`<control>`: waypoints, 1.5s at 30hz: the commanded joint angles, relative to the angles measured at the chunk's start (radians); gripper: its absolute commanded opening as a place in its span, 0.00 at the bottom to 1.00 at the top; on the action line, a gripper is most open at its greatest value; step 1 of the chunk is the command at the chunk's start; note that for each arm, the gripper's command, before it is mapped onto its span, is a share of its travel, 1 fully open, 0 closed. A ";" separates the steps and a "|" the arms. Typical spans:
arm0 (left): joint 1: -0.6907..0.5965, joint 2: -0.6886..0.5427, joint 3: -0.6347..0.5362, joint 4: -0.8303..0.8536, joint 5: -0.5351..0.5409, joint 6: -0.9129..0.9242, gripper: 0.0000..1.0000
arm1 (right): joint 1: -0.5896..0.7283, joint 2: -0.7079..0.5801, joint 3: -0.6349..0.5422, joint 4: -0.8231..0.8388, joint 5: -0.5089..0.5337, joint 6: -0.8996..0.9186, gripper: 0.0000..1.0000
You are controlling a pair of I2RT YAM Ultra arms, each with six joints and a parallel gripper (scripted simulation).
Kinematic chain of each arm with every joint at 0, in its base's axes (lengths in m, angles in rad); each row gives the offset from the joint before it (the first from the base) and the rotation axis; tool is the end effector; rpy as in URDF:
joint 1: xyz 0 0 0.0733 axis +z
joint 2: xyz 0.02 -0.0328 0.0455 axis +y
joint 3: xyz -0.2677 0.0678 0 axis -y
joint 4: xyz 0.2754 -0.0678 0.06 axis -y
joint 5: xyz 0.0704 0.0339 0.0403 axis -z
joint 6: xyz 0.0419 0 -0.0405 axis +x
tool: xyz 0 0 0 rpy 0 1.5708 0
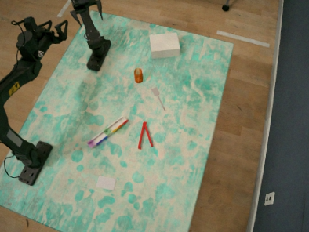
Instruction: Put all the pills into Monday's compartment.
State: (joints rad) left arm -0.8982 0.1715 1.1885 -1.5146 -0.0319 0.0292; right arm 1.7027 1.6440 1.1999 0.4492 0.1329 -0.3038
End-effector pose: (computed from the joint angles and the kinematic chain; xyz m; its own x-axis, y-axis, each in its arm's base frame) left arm -0.0301 0.0417 0.3765 -0.2749 0.3920 -0.8779 0.7727 0.6334 0.0409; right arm -0.0516 0.4229 0.3220 0.2985 0.0045 -0.9544 -0.9544 0.0025 -0.2985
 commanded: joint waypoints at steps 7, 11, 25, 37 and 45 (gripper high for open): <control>0.017 -0.106 0.008 -0.019 0.005 0.008 1.00 | 0.009 0.008 -0.013 0.007 0.001 -0.006 1.00; 0.017 -0.106 0.008 -0.019 0.005 0.009 1.00 | 0.009 0.008 -0.013 0.007 0.001 -0.006 1.00; 0.017 -0.106 0.008 -0.019 0.005 0.009 1.00 | -0.203 -0.079 -0.195 -0.154 0.021 0.257 1.00; 0.017 -0.106 0.008 -0.019 0.005 0.009 1.00 | -0.545 0.037 -0.172 -0.330 -0.058 0.347 1.00; 0.017 -0.106 0.008 -0.019 0.005 0.009 1.00 | -0.585 0.067 -0.140 -0.335 -0.063 0.345 1.00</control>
State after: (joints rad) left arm -0.8902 0.0425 1.1893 -1.5475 -0.0303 0.0319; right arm 1.1316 1.7191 1.0161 0.1150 0.0853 0.0307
